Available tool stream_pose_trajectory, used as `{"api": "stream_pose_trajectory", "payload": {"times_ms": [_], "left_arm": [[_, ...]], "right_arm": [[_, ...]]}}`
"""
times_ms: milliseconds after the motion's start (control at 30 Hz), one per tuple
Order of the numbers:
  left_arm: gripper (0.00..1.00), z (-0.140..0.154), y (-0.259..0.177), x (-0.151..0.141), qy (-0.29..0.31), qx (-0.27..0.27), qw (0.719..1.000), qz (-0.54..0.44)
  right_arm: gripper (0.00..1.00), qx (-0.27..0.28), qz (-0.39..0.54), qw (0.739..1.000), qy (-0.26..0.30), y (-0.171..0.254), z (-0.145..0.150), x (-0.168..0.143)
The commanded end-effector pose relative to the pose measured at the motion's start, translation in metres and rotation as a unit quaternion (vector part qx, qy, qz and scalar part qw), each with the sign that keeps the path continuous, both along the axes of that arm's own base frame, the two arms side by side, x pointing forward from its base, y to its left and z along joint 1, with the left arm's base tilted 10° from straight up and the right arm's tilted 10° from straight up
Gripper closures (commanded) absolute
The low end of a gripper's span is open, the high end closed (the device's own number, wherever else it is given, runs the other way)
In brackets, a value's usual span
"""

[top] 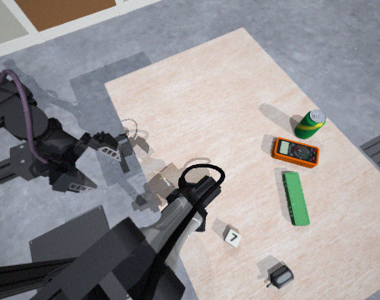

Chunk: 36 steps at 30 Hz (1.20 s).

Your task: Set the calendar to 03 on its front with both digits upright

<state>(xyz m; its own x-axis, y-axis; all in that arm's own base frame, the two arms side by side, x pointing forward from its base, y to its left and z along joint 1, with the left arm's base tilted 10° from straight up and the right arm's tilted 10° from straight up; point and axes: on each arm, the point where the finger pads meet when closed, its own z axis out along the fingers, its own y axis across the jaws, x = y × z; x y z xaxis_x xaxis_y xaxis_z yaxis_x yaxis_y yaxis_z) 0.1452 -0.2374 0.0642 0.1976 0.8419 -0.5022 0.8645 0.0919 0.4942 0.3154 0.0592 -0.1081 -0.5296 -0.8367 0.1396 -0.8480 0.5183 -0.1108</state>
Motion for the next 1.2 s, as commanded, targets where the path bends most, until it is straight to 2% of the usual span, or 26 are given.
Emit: {"api": "stream_pose_trajectory", "payload": {"times_ms": [0,267,433,500,867,1000,1167], "left_arm": [[0.0,0.0,0.002,-0.002,0.006,-0.009,1.0,0.001],[0.0,0.006,-0.001,-0.001,-0.001,-0.016,1.0,-0.004],[0.0,0.005,-0.001,-0.001,-0.001,-0.016,1.0,-0.004],[0.0,0.004,0.0,-0.001,-0.001,-0.012,1.0,-0.003],[0.0,0.004,0.0,-0.001,-0.001,-0.012,1.0,-0.003],[0.0,0.004,0.0,-0.001,-0.001,-0.012,1.0,-0.003],[0.0,0.004,0.0,-0.001,-0.001,-0.012,1.0,-0.003]], "right_arm": [[0.35,0.004,0.023,1.0,-0.018,0.006,0.006,0.008],[0.43,0.004,0.02,1.0,-0.019,-0.002,-0.027,0.017],[0.38,0.004,0.023,1.0,-0.018,0.001,-0.025,0.023],[0.4,0.004,0.021,1.0,-0.017,-0.001,-0.035,0.022],[0.7,0.008,0.022,0.999,-0.034,0.0,-0.022,0.024],[0.69,0.007,0.021,0.999,-0.029,0.001,-0.022,0.021],[0.69,0.006,0.02,0.999,-0.024,0.006,0.005,0.016]]}}
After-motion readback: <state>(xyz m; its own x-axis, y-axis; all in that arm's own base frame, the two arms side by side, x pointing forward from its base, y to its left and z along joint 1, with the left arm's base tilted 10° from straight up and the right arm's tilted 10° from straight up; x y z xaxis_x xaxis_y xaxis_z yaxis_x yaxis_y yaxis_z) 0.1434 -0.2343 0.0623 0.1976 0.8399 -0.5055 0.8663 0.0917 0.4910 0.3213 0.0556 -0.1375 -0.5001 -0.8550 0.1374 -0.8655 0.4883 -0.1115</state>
